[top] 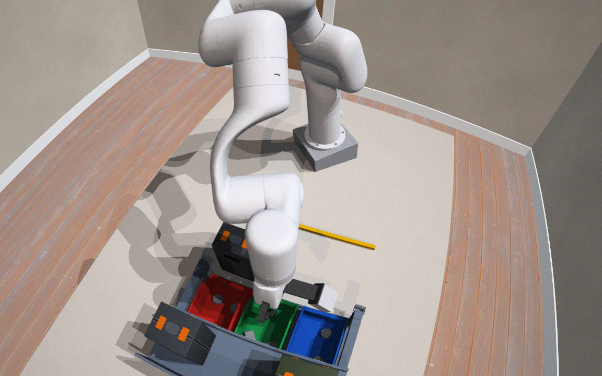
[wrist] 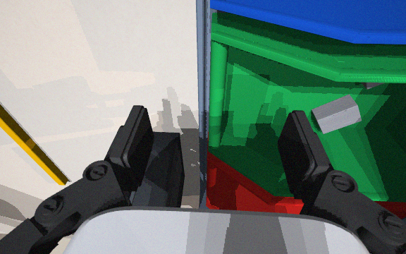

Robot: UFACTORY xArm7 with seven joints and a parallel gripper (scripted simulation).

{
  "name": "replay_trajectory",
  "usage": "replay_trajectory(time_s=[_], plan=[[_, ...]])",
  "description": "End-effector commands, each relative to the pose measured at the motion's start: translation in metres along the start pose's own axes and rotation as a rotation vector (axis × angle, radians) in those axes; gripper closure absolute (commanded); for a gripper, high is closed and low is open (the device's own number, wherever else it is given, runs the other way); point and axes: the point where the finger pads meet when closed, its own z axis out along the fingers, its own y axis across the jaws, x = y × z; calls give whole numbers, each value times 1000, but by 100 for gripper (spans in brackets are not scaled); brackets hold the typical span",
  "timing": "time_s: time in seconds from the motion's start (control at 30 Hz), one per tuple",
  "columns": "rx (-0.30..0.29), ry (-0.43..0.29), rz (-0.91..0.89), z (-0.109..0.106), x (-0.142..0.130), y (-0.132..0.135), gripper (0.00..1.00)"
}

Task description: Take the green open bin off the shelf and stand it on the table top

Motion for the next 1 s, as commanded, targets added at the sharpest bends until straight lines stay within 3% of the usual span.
replay_trajectory(time_s=[0.0,0.77,0.97], plan=[[-4,0,0,-2,0,2,0],[-4,0,0,-3,0,2,0],[-4,0,0,7,0,2,0]])
